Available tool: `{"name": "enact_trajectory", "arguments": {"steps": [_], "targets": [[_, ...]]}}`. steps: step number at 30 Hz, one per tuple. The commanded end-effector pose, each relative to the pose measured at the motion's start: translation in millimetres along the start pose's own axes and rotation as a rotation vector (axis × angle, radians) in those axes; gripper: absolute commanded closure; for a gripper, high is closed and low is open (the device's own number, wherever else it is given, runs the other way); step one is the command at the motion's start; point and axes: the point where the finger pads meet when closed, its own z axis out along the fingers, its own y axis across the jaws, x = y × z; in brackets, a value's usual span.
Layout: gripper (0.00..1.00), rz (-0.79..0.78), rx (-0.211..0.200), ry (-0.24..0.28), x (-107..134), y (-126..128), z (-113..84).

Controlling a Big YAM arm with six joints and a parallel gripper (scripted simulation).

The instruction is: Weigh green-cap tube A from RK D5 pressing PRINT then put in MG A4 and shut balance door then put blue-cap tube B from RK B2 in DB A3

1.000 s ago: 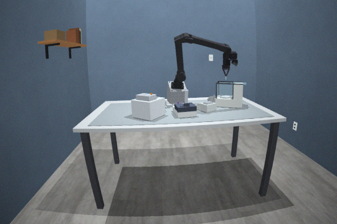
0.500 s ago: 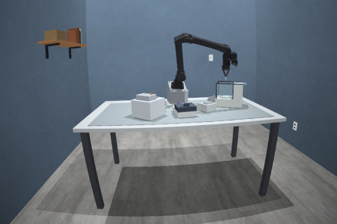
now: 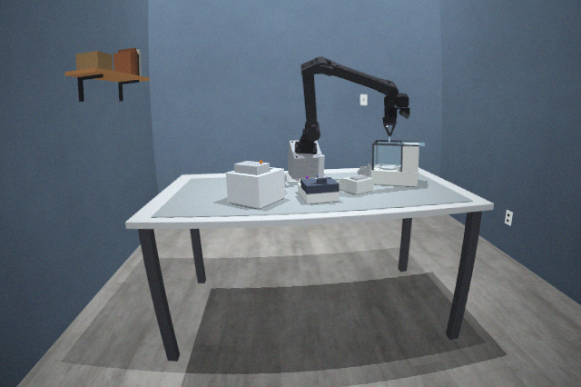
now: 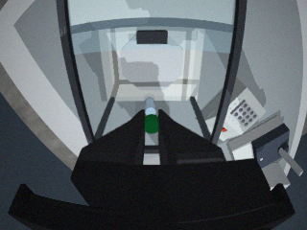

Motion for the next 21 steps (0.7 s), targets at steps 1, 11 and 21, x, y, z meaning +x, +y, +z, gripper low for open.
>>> {"name": "enact_trajectory", "arguments": {"steps": [1,11,21], "targets": [[0.91,-0.006,0.0,0.01,-2.2,-1.4,12.2],[0.91,0.002,-0.004,-0.003,-8.5,-2.3,22.5],[0.91,-0.005,0.0,0.009,-1.8,-2.0,41.7]]}}
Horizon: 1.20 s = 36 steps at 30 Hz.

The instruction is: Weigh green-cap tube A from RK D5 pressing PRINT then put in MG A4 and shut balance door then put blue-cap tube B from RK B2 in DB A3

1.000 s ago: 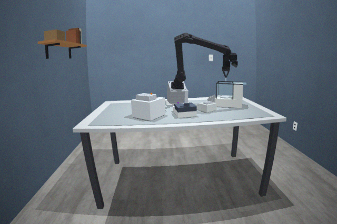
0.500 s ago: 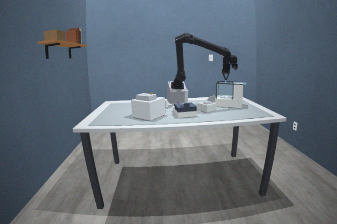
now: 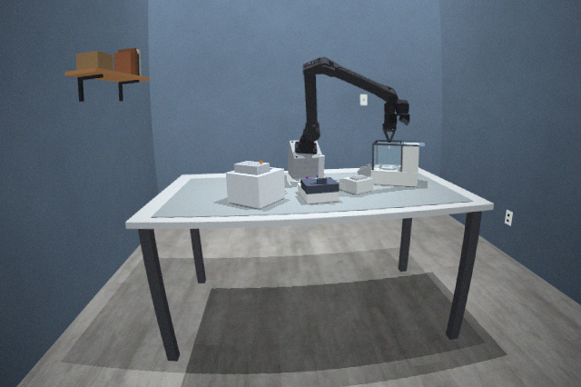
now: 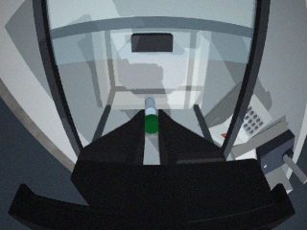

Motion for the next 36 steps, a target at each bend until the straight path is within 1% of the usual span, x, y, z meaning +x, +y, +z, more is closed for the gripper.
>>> {"name": "enact_trajectory", "arguments": {"steps": [1,4,6,8,9,10,12,14,16,18,20,22,25,26,28,31,34,36], "targets": [[0.91,-0.001,-0.004,-0.002,-3.3,-3.2,7.6],[0.91,0.003,-0.006,-0.009,-9.8,-2.4,10.7],[0.91,-0.005,-0.002,0.005,-2.5,-1.6,18.9],[0.91,-0.005,-0.002,0.005,-2.5,-1.6,18.9],[0.91,0.01,-0.014,-0.033,-15.4,-3.2,5.9],[0.91,0.007,-0.007,-0.014,-9.5,-4.0,15.2],[0.91,-0.005,-0.002,0.005,-2.4,-1.7,25.6],[0.91,-0.005,-0.002,0.005,-2.3,-1.7,29.0],[0.91,0.002,-0.005,-0.006,-8.2,-2.4,28.6],[0.91,-0.005,-0.002,0.005,-2.2,-1.8,35.7],[0.91,-0.004,-0.002,0.003,-2.3,-2.1,38.4],[0.91,0.005,-0.006,-0.012,-10.0,-3.2,36.7],[0.91,0.003,-0.005,-0.01,-8.3,-3.3,38.9],[0.91,-0.001,-0.009,-0.017,-4.3,-2.8,36.2],[0.91,-0.005,-0.002,0.005,-2.0,-1.8,49.1],[0.91,0.001,-0.004,-0.006,-7.8,-2.5,50.7],[0.91,-0.005,-0.002,0.005,-1.8,-1.9,59.1],[0.91,0.002,-0.004,-0.007,-8.2,-2.6,58.8]]}}
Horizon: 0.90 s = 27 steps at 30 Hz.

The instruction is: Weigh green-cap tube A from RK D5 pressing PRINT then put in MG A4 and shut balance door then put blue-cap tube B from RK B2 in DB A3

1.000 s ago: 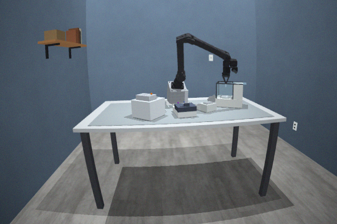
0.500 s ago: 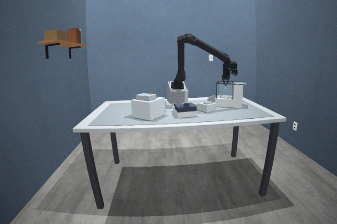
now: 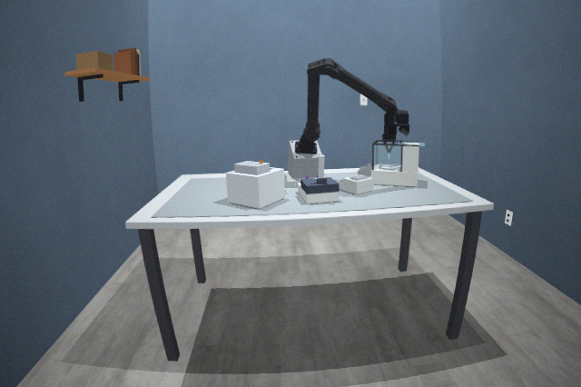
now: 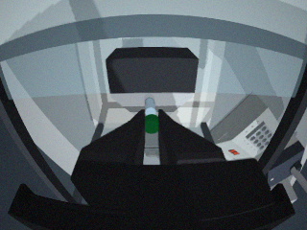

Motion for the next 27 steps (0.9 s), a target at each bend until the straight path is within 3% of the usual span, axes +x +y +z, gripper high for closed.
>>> {"name": "enact_trajectory", "arguments": {"steps": [1,6,7,11,19,23,24,27], "targets": [[0.91,0.003,-0.005,-0.011,-10.2,-2.5,6.0],[0.91,-0.003,-0.003,-0.001,-3.3,-2.7,13.5],[0.91,0.012,-0.013,-0.04,-24.6,-1.3,2.7],[0.91,-0.005,-0.002,0.002,-2.8,-1.9,23.4],[0.91,-0.005,-0.002,0.003,-2.3,-1.9,37.0],[0.91,0.003,-0.005,-0.011,-10.4,-2.8,36.2],[0.91,0.009,-0.011,-0.038,-12.8,-4.9,25.7],[0.91,0.006,-0.008,-0.028,-13.4,-0.8,27.4]]}}
